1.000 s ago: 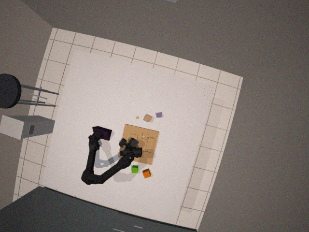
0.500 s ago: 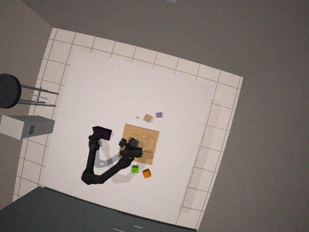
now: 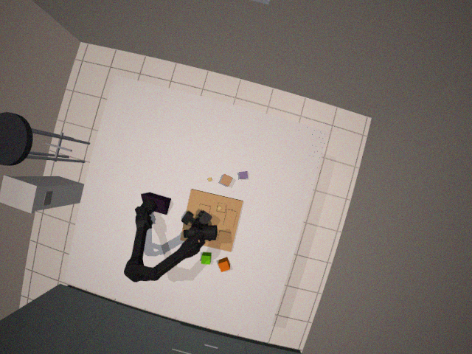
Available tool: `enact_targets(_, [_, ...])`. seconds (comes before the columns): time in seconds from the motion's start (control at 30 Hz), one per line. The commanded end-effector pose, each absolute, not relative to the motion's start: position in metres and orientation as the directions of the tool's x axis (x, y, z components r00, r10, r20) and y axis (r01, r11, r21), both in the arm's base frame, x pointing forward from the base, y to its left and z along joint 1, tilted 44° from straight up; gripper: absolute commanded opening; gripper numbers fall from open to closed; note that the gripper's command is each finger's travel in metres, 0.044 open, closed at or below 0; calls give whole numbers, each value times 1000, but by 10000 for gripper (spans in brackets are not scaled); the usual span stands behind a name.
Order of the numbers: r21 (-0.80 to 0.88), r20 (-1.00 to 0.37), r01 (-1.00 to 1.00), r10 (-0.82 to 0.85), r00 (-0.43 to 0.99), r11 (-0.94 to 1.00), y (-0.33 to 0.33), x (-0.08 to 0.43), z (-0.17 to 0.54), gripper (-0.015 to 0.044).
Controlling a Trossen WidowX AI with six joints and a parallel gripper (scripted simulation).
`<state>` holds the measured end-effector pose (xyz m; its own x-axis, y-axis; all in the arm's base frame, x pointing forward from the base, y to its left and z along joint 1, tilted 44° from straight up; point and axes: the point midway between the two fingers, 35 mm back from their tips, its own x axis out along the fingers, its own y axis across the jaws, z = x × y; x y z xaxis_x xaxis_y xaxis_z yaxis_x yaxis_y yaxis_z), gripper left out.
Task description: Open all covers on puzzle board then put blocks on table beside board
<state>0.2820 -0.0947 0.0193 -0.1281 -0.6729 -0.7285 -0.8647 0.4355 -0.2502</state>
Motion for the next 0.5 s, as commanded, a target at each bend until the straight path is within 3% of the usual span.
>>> enact_targets(0.0, [-250,-728,-865,-673,-129,436,-94,282,20,0])
enact_targets(0.47, [-252,-726,-863,-675,-131,438,-84,282,28,0])
